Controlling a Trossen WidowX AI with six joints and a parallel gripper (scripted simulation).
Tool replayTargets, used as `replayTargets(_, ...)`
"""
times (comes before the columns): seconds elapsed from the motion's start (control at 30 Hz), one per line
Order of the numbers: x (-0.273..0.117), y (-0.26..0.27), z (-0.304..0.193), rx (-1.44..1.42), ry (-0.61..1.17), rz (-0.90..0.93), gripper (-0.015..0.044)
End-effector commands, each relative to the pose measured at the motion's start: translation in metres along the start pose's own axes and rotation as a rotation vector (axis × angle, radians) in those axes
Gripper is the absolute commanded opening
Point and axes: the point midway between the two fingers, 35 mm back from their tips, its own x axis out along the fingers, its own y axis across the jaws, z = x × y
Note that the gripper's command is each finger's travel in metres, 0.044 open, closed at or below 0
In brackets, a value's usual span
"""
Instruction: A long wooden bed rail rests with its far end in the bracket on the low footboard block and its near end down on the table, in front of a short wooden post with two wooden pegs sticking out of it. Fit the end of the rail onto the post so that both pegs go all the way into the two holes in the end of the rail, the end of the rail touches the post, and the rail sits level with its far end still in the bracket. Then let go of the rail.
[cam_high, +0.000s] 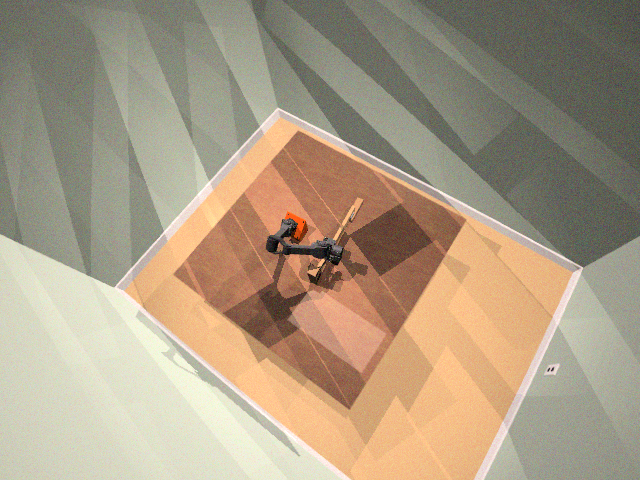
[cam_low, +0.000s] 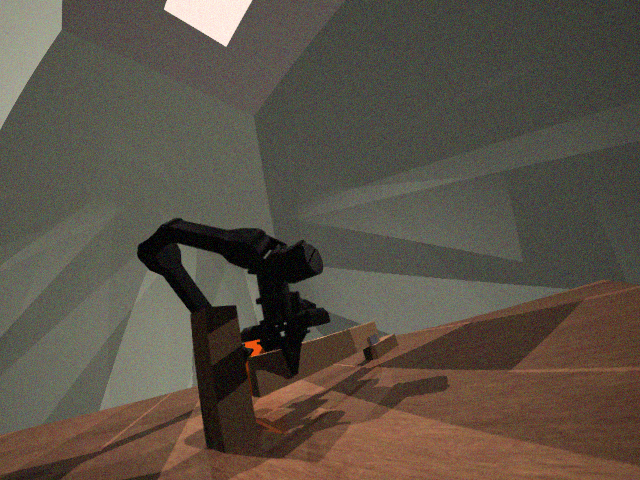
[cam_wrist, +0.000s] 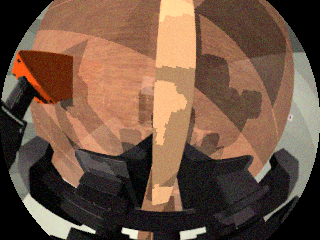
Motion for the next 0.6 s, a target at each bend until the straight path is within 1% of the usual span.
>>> replayTargets(0.0,-0.0014,-0.0006,-0.0022,-0.001,-0.001,-0.005,0.0000)
replayTargets(0.57,-0.0012,-0.0006,-0.0076,-0.001,0.000,-0.005,0.0000)
